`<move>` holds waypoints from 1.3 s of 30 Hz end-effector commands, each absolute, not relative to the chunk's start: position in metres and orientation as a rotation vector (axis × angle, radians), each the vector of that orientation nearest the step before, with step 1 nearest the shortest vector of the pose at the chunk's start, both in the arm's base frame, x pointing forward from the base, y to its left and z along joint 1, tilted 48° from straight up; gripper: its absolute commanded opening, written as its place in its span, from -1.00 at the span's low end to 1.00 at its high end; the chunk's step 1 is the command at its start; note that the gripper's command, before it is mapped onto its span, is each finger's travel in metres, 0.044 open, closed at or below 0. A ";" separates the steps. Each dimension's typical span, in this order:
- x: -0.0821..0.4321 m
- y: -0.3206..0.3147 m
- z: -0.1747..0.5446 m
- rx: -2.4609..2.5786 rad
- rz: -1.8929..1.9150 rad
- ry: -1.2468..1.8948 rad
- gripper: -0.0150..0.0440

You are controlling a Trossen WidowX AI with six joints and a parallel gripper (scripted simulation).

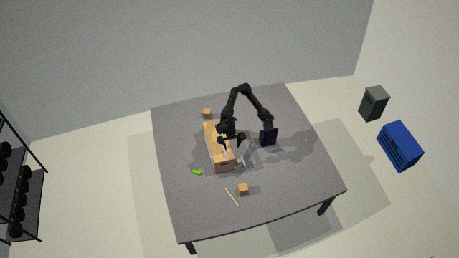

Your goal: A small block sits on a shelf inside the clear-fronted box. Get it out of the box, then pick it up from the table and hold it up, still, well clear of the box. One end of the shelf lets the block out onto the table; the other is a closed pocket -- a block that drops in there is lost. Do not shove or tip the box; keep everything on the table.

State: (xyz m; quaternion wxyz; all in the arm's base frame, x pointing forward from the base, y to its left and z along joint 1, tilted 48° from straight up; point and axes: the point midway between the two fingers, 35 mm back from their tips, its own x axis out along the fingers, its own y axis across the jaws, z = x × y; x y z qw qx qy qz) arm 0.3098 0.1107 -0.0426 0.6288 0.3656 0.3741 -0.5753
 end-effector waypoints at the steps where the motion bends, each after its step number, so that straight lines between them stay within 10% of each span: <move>1: 0.309 0.109 -0.045 0.778 -1.284 0.894 0.69; 39: 0.278 0.131 -0.057 -1.801 0.592 1.418 0.47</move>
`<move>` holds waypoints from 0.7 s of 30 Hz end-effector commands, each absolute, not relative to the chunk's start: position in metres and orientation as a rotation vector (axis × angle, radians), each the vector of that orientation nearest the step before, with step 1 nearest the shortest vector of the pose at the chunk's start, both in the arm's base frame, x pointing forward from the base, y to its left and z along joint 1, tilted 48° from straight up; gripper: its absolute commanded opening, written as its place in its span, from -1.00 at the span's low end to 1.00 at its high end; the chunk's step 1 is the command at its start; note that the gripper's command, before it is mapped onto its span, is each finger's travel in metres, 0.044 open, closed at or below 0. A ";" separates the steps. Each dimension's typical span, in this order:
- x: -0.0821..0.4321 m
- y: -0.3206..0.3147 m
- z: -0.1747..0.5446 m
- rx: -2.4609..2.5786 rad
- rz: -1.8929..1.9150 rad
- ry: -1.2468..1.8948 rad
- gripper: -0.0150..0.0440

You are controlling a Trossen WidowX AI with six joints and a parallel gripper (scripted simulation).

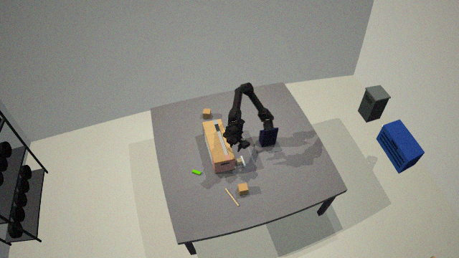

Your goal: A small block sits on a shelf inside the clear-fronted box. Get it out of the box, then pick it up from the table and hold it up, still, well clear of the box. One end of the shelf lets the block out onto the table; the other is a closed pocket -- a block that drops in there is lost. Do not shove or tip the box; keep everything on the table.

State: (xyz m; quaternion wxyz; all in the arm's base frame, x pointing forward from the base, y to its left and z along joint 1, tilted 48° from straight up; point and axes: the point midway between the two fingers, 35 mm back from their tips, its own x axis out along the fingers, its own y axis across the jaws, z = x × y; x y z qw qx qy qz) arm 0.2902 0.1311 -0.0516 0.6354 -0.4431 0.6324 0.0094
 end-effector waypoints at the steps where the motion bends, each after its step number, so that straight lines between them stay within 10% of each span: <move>1: 0.277 0.132 -0.057 -1.858 0.632 1.408 0.47; 21: 0.266 0.139 -0.060 -2.826 1.521 1.093 0.47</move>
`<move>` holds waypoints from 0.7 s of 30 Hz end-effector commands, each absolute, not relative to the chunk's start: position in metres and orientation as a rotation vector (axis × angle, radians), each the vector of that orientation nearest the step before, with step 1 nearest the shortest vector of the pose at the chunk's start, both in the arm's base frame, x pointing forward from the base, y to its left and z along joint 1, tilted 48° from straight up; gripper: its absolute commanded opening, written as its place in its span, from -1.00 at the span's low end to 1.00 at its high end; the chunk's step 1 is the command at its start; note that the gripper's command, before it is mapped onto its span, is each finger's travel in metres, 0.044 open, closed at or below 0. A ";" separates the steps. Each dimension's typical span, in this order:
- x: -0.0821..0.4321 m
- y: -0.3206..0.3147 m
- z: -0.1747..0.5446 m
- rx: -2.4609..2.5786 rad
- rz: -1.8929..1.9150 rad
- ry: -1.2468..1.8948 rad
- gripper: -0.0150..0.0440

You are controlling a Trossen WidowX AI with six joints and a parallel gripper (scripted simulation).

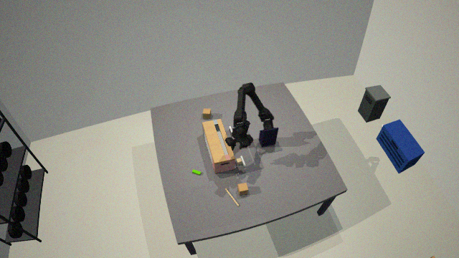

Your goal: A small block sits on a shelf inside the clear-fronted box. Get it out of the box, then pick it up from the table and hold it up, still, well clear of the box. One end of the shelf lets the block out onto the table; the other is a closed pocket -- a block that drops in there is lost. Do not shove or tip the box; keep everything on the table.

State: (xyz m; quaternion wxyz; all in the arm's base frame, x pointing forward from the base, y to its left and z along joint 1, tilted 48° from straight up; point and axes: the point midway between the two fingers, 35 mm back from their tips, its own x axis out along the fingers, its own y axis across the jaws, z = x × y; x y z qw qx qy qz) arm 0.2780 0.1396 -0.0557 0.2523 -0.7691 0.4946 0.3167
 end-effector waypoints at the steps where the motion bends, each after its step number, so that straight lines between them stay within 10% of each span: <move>1: 0.265 0.139 -0.060 -2.869 1.571 1.067 0.47; 21: 0.262 0.142 -0.060 -3.176 2.007 0.807 0.47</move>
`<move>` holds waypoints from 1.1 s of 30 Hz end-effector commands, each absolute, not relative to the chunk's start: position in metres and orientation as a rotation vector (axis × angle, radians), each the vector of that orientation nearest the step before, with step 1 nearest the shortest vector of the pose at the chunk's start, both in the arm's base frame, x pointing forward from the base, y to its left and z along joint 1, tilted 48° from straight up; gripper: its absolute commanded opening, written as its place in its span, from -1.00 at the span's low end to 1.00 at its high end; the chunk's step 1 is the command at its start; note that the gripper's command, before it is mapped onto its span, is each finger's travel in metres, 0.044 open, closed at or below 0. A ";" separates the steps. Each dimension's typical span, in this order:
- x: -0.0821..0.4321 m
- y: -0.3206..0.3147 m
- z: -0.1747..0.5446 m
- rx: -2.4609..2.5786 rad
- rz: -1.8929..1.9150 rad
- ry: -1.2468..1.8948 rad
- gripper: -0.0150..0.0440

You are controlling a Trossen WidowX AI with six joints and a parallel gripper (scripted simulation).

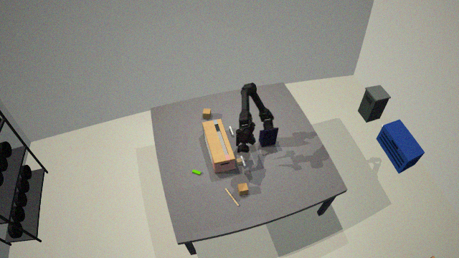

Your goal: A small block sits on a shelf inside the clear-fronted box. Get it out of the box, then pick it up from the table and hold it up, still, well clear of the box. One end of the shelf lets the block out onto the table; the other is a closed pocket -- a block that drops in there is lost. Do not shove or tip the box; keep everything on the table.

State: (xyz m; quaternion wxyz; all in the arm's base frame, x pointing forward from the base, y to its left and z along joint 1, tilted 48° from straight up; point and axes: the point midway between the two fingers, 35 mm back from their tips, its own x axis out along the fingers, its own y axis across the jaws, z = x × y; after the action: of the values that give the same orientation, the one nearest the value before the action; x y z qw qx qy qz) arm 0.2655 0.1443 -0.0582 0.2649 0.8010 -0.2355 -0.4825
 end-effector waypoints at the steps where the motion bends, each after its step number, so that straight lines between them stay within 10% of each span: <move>1: 0.262 0.142 -0.060 2.017 -1.275 -0.513 0.47; 33: 0.268 0.064 -0.138 2.016 -1.274 -0.514 0.47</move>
State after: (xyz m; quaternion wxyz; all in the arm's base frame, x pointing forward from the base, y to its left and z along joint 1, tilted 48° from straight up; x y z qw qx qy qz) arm 0.2689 0.0722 -0.1342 0.3386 0.7803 -0.1954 -0.4882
